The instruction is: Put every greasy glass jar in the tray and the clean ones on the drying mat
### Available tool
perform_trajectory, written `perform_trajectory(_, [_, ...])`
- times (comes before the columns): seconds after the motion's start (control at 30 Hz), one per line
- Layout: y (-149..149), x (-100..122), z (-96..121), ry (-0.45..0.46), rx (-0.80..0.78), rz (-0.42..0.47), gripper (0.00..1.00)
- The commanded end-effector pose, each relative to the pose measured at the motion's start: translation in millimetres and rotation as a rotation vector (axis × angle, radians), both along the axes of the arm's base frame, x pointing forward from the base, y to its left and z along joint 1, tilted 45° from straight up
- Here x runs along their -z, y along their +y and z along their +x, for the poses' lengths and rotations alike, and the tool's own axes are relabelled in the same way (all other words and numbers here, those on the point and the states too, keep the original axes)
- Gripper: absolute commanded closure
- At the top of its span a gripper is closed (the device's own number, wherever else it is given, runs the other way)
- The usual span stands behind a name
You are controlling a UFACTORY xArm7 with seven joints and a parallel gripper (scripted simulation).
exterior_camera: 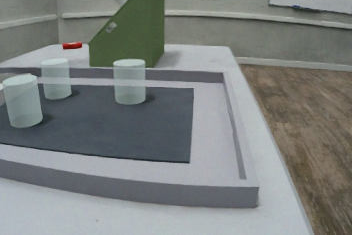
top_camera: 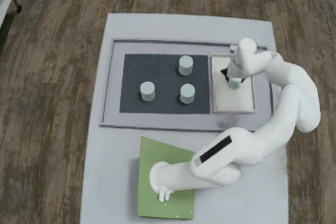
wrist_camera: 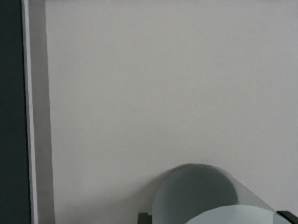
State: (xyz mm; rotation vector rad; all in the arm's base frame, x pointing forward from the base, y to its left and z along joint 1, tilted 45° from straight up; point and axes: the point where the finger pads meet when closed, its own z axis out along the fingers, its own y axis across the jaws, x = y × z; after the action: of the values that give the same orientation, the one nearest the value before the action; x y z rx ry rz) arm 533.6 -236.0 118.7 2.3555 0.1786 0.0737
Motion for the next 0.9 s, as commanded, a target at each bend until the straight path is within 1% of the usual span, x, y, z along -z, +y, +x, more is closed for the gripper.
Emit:
perform_trajectory(0.0, [-1.5,2.2,2.3,-0.003,-0.004,0.001,1.0])
perform_trajectory(0.17, [-1.5,2.2,2.3,-0.003,-0.004,0.001,1.0])
perform_trajectory(0.2, [-1.5,2.2,2.3,-0.003,-0.004,0.001,0.0])
perform_trajectory(0.87, [-1.5,2.2,2.3,-0.003,-0.004,0.001,0.0])
